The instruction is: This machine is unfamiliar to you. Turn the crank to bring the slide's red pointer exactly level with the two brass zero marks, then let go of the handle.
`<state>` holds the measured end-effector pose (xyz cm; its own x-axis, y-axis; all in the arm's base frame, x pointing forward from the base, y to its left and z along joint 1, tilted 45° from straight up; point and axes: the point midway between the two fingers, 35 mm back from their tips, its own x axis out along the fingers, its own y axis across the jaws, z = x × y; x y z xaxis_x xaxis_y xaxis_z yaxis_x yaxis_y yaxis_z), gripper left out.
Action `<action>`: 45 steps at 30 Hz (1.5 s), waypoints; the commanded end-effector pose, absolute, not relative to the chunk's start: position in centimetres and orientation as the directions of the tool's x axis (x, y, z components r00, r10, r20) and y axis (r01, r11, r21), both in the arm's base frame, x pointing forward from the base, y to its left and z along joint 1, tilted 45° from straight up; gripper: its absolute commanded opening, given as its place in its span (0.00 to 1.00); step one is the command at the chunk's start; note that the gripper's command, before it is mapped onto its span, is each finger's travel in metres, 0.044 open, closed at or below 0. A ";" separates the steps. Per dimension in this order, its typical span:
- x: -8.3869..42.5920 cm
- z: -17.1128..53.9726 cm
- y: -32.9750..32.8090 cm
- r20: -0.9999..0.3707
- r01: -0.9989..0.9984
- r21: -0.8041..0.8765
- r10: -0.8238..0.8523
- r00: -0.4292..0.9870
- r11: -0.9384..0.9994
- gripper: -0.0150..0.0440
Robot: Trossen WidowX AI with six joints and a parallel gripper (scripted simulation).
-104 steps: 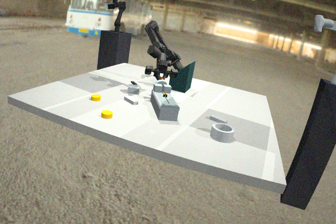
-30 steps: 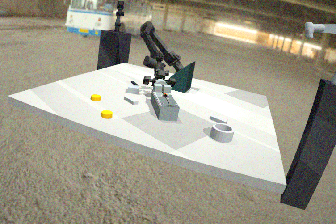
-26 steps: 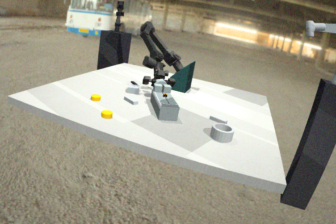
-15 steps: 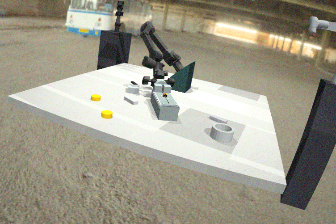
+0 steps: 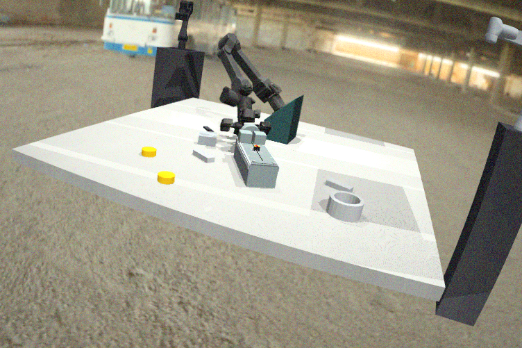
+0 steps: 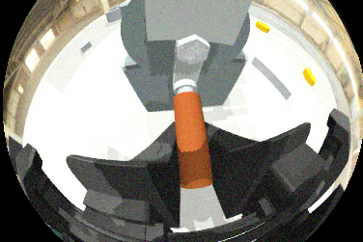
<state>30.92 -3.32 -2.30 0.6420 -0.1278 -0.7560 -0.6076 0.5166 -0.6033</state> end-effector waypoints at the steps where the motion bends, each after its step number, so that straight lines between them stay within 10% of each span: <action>1: 31.5 -1.8 -3.8 -0.743 -0.589 -0.620 -0.146 0.653 0.517 0.25; 45: 31.8 -1.4 -4.0 -0.742 -0.589 -0.621 -0.146 0.654 0.517 0.25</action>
<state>31.22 -3.59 -1.96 0.6386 -0.1307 -0.7584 -0.6085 0.5176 -0.6015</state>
